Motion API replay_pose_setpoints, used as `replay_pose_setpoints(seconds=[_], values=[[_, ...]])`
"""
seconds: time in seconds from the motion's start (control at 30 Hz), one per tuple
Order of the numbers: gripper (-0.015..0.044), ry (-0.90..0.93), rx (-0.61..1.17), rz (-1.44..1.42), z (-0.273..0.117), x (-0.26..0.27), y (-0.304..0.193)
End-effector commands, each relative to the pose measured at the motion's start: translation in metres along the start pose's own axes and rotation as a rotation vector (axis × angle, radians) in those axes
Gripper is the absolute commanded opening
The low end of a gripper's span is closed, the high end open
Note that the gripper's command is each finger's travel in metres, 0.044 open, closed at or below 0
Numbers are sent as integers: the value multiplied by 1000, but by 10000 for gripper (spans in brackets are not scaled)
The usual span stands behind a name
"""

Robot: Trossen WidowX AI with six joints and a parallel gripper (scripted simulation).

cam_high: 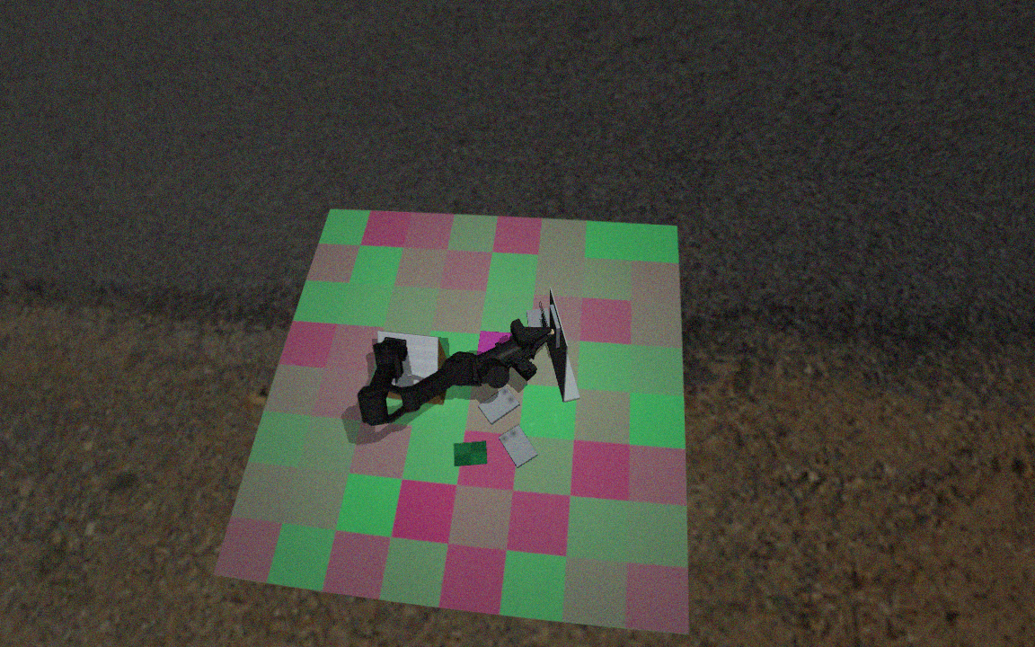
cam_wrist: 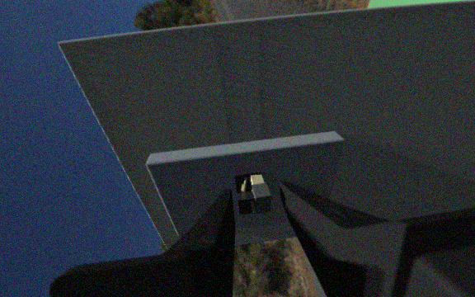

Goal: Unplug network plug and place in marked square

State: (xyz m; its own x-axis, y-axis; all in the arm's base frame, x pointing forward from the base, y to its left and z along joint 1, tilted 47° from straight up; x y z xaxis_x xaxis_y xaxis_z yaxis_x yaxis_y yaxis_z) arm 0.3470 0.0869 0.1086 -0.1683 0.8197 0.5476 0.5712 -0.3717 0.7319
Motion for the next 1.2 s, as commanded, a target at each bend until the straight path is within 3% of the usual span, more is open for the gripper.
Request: replay_pose_setpoints(seconds=[0.0,0.5,1.17], values=[[97,-4,-3,5,2,-1,1],[0,-4,-3,5,2,-1,1],[0,-4,-3,5,-7,0,-2]])
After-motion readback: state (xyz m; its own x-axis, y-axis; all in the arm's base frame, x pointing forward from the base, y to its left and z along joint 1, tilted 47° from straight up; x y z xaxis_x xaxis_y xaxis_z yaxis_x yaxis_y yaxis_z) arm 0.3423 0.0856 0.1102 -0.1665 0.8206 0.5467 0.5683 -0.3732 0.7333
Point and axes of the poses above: the point midway between the two fingers, 35 mm back from their tips, its own z axis out along the fingers, its own x axis across the jaws, y = z × x, the point moved 8 cm from there along -z, back along the fingers, and after that the axes turned 12 degrees about -z, right-handed, at the moved point
